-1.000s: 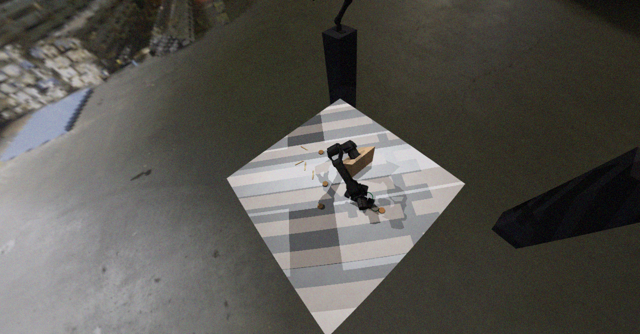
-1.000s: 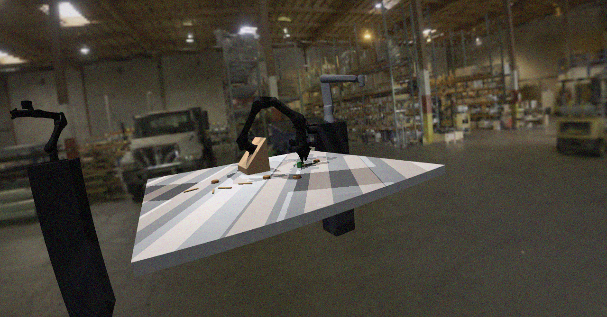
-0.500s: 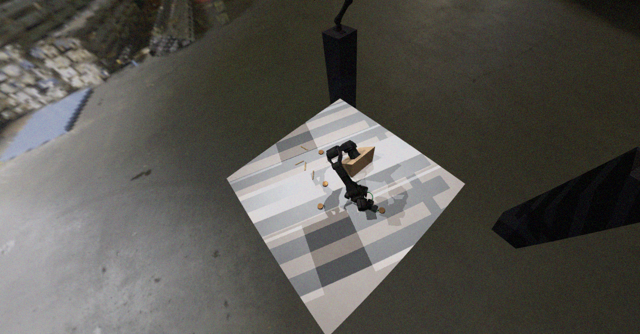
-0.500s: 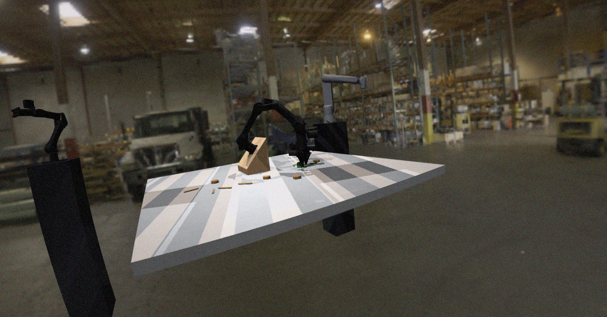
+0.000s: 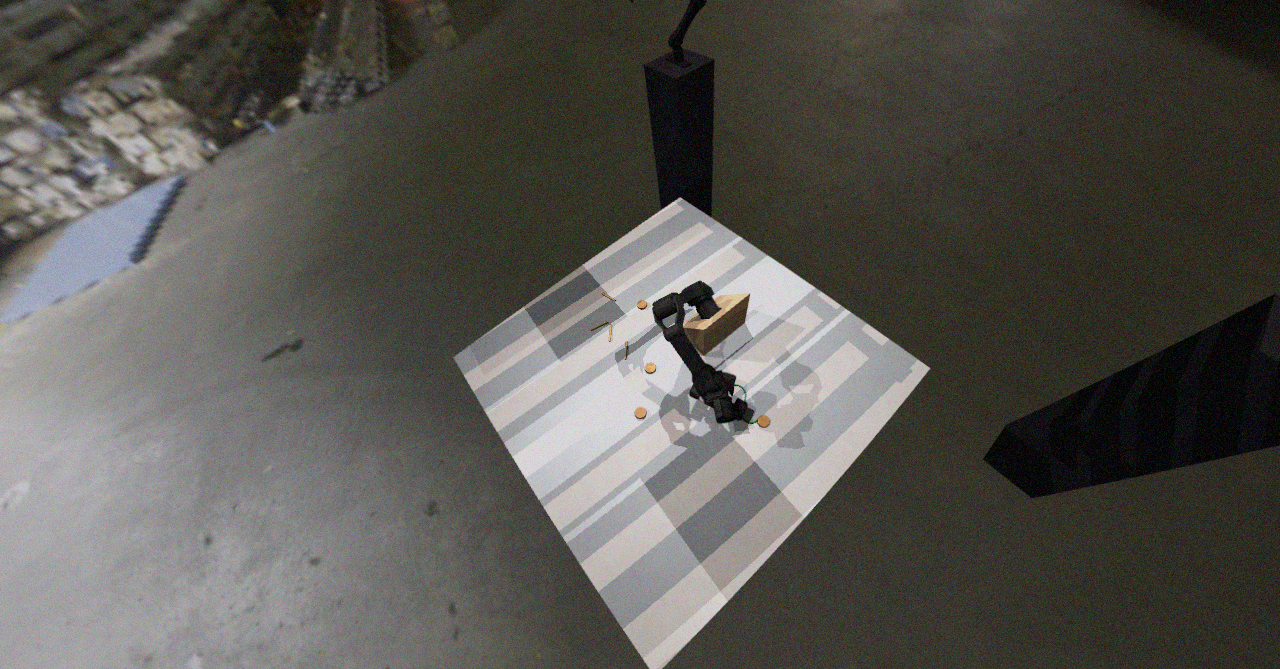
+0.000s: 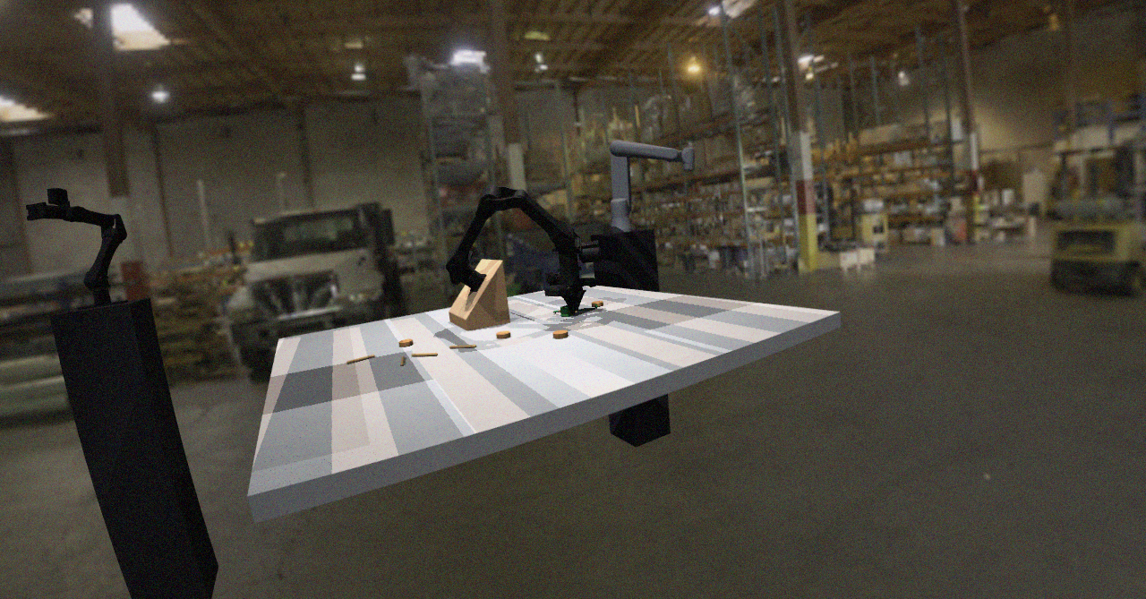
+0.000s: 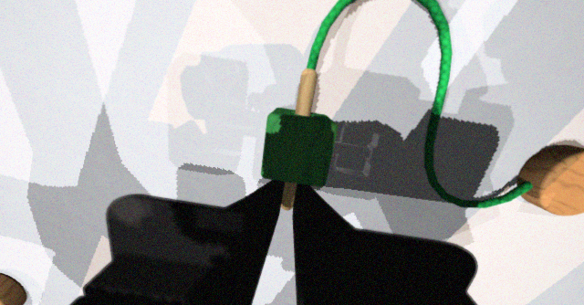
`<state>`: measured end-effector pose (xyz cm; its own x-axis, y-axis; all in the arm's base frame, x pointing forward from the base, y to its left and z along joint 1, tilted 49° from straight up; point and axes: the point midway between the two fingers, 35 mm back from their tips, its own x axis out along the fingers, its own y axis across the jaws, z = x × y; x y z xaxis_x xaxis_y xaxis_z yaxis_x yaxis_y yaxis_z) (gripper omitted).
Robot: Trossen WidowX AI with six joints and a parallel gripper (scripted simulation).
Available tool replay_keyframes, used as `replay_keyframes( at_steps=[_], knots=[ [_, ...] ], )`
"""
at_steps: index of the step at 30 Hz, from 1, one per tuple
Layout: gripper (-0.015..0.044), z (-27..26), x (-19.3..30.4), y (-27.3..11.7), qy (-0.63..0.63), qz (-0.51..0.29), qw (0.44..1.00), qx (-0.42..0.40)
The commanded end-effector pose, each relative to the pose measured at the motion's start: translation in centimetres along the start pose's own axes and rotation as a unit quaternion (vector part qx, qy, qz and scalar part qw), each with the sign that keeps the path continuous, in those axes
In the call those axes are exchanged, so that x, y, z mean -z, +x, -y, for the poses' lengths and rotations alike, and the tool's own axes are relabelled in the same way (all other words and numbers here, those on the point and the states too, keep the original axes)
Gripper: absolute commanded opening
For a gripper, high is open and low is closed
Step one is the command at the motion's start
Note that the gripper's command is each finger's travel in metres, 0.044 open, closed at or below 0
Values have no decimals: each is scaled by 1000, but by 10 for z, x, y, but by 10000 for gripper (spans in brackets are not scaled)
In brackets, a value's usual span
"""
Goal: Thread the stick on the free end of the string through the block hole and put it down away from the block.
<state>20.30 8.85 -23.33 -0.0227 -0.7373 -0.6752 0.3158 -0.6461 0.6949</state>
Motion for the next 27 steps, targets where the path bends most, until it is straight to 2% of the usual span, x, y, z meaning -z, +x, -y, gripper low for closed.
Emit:
replay_keyframes(
  at_steps=[1, 27],
  knots=[
    [0, 0, 0, 0, 0, 0, 1000, 0],
    [0, 0, 21, -2, -3, 2, 1000, 0]
  ],
)
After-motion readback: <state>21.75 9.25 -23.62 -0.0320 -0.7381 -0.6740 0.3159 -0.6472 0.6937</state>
